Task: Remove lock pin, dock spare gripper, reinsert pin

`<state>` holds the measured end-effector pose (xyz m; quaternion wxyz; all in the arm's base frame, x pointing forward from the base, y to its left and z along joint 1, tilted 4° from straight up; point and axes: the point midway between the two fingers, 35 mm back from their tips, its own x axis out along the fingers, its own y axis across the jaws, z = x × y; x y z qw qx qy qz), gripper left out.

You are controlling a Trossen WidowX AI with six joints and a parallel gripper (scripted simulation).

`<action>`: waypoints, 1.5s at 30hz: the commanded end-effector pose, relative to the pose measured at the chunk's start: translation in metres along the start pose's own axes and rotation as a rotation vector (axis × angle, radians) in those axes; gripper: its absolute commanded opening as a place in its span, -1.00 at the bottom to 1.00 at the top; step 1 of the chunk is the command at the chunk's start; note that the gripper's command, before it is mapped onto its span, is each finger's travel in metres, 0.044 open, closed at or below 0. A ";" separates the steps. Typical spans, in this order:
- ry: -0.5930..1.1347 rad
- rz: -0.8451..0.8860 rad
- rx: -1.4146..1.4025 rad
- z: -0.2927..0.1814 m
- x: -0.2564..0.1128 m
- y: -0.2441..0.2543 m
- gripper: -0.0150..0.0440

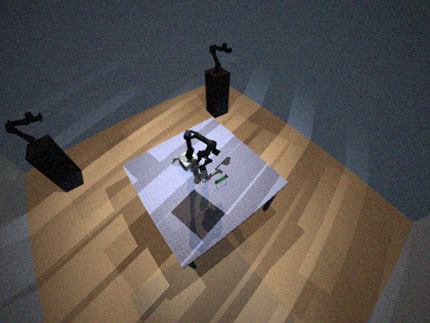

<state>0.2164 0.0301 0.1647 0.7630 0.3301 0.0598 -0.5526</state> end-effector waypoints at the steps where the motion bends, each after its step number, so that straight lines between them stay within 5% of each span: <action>1: 0.021 0.009 -0.006 0.007 -0.003 0.003 1.00; 22: 0.089 0.048 0.003 0.027 -0.013 0.012 1.00; 32: 0.415 0.194 0.006 -0.021 -0.108 -0.002 0.12; 39: 0.469 0.204 -0.036 -0.029 -0.124 -0.007 0.12; 45: 0.473 0.153 -0.362 -0.046 -0.119 0.008 0.12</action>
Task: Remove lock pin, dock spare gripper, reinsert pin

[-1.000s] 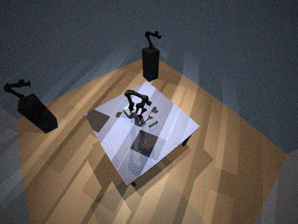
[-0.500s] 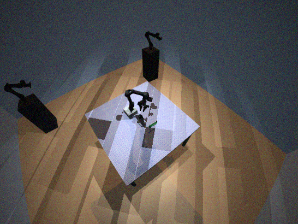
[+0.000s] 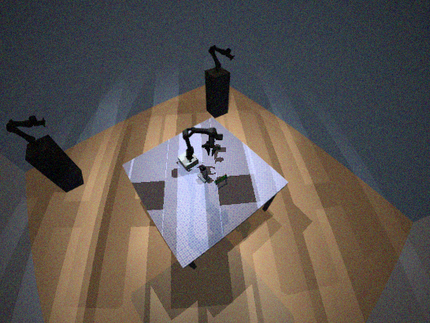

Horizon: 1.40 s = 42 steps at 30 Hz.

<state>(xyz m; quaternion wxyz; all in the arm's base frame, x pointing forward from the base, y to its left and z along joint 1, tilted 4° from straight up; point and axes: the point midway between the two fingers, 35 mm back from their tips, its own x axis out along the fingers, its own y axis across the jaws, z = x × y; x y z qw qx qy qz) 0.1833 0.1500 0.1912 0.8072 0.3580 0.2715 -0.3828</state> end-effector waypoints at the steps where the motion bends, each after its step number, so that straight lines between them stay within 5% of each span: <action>1: 0.027 -0.055 -0.151 -0.004 0.007 0.008 0.12; 18: 0.337 -0.118 -1.466 -0.016 0.060 0.067 0.12; 42: 0.649 0.398 -2.717 -0.008 0.144 0.122 0.12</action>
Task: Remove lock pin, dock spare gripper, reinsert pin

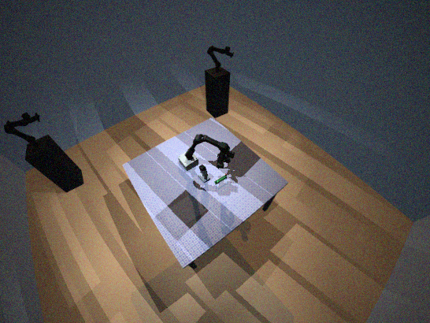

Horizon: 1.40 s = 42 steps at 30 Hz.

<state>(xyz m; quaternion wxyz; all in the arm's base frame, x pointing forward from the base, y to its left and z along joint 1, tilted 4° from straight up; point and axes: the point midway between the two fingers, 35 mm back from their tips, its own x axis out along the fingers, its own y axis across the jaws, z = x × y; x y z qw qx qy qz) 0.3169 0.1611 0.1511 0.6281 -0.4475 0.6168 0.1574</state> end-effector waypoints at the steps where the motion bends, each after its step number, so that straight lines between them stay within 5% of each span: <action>1: -0.060 0.112 -0.673 0.025 0.034 -0.033 0.12; 17: -0.061 0.113 -0.683 0.026 0.035 -0.033 0.12; 29: -0.061 0.112 -0.683 0.043 0.100 -0.013 0.12; 42: -0.061 0.112 -0.683 0.048 0.117 -0.007 0.12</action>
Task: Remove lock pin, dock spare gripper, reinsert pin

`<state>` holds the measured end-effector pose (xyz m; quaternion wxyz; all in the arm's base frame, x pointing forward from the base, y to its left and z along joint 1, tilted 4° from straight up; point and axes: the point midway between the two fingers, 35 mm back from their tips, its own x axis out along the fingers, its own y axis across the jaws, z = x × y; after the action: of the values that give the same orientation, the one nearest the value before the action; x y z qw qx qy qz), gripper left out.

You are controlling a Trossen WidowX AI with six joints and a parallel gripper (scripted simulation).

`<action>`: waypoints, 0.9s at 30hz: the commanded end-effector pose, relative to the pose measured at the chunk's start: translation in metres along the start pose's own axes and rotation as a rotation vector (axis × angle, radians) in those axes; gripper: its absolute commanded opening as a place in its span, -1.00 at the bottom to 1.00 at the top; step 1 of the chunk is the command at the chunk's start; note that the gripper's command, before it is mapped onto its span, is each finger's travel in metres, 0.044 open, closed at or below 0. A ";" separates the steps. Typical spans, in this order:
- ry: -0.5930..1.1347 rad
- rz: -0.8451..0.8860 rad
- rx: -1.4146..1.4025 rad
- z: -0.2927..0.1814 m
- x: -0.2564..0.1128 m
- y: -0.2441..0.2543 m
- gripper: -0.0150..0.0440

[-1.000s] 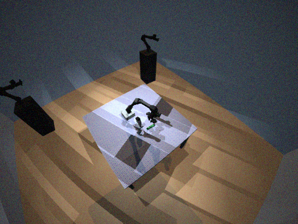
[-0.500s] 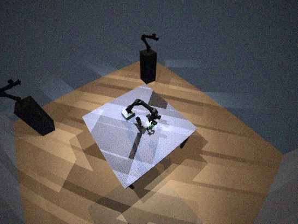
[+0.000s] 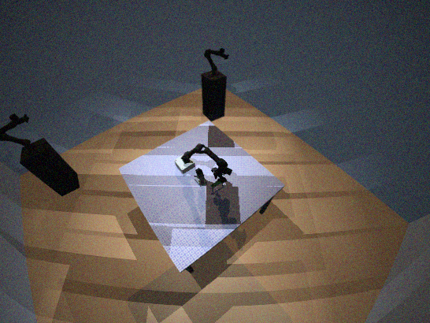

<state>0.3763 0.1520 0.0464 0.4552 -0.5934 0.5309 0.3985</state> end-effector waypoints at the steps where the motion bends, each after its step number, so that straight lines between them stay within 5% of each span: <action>1: 0.001 0.011 -0.007 0.002 0.009 0.002 0.12; 27: 0.001 0.011 -0.007 0.013 0.046 0.003 0.12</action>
<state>0.3800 0.1526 0.0028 0.4534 -0.5931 0.5323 0.3991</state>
